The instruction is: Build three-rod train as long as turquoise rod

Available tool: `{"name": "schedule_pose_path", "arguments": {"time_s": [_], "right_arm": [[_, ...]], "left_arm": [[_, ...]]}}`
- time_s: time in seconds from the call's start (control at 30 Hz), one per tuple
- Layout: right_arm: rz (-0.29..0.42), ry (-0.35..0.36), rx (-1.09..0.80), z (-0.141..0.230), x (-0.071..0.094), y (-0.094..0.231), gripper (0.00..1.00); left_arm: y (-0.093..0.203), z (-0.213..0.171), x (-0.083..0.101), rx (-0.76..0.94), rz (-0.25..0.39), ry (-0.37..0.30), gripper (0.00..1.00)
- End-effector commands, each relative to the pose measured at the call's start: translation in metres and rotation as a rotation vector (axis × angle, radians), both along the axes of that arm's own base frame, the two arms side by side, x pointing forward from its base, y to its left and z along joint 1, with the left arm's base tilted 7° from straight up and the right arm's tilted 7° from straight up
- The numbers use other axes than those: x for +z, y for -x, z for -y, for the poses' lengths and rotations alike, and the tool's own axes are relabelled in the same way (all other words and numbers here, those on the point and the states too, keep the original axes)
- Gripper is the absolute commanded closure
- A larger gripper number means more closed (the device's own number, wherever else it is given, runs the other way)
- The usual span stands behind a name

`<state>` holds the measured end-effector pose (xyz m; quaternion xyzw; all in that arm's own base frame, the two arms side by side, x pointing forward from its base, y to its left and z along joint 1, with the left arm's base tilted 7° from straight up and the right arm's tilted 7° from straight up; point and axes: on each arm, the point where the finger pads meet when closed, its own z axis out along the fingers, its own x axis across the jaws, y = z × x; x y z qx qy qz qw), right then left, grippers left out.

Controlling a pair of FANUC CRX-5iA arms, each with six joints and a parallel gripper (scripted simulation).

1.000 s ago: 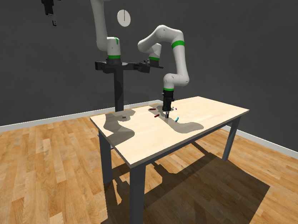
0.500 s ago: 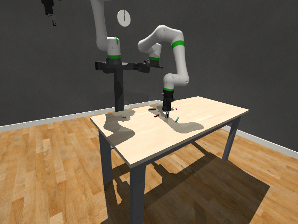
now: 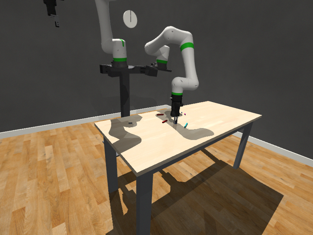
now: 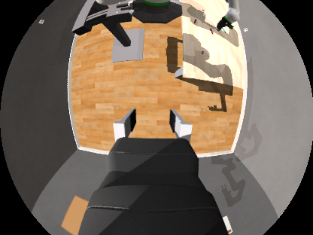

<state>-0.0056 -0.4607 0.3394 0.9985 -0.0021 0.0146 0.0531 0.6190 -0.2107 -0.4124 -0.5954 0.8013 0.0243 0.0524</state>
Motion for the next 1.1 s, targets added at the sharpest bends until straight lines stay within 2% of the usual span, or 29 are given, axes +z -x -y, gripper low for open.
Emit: {"name": "schedule_pose_path", "arguments": {"time_s": [0.0, 0.03, 0.1, 0.13, 0.27, 0.3, 0.8, 0.93, 1.07], "right_arm": [[0.0, 0.002, 0.0, 0.0, 0.001, 0.0, 0.0], [0.0, 0.002, 0.0, 0.0, 0.001, 0.0, 0.0], [0.0, 0.002, 0.0, 0.0, 0.001, 0.0, 0.0], [0.0, 0.002, 0.0, 0.0, 0.001, 0.0, 0.0], [0.0, 0.002, 0.0, 0.0, 0.001, 0.0, 0.0], [0.0, 0.002, 0.0, 0.0, 0.001, 0.0, 0.0], [0.0, 0.002, 0.0, 0.0, 0.001, 0.0, 0.0], [0.0, 0.002, 0.0, 0.0, 0.001, 0.0, 0.0], [0.0, 0.002, 0.0, 0.0, 0.001, 0.0, 0.0]], "left_arm": [[-0.001, 0.001, 0.001, 0.0, 0.002, 0.001, 0.64], [-0.001, 0.001, 0.001, 0.0, 0.002, 0.001, 0.58], [-0.001, 0.001, 0.001, 0.0, 0.002, 0.001, 0.58], [-0.001, 0.001, 0.001, 0.0, 0.002, 0.001, 0.52], [-0.001, 0.001, 0.001, 0.0, 0.002, 0.001, 0.52], [-0.001, 0.001, 0.001, 0.0, 0.002, 0.001, 0.46], [-0.001, 0.001, 0.004, 0.0, 0.002, 0.001, 0.46], [0.0, 0.002, 0.015, 0.0, 0.002, 0.001, 0.46], [0.001, 0.004, 0.034, 0.0, 0.002, 0.001, 0.46]]}}
